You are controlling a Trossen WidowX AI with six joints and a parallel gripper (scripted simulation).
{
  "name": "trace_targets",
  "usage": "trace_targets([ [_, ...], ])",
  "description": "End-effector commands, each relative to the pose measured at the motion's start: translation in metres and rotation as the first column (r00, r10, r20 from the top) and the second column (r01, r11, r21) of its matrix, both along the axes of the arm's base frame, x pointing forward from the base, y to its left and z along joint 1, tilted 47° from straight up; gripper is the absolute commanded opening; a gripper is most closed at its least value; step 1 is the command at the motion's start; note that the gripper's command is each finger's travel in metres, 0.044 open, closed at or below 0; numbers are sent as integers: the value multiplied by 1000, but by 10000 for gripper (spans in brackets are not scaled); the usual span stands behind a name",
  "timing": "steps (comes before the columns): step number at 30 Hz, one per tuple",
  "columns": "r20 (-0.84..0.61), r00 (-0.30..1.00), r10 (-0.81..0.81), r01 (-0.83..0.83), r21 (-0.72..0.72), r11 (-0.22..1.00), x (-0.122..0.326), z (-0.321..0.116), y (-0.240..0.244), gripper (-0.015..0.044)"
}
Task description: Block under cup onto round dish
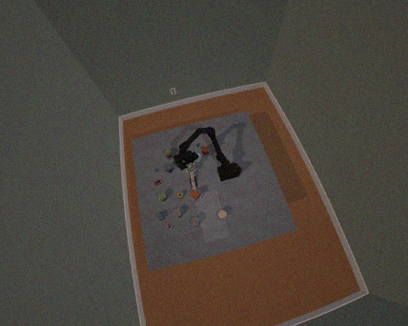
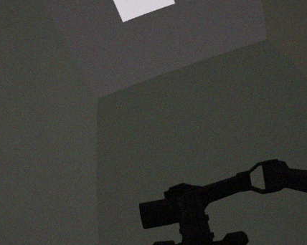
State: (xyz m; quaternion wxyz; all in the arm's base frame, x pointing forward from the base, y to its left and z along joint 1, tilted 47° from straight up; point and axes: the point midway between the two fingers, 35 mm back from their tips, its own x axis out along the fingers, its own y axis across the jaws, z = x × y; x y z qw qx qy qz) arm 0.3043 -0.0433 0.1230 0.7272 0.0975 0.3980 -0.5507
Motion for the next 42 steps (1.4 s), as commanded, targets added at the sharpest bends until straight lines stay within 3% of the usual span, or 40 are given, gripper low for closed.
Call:
trace_targets([
  [1, -6, 1000, 1, -2, -6, 1000, 0, -6, -6, 260],
  [27, -5, 1000, 1, -1, -8, 1000, 2, -31, -33, 260],
  [31, -5, 1000, 1, -1, -8, 1000, 2, -31, -33, 155],
  [39, -5, 1000, 1, -1, -8, 1000, 2, -31, -33, 102],
  [42, -5, 1000, 2, -2, -6, 1000, 3, -29, -30, 23],
])
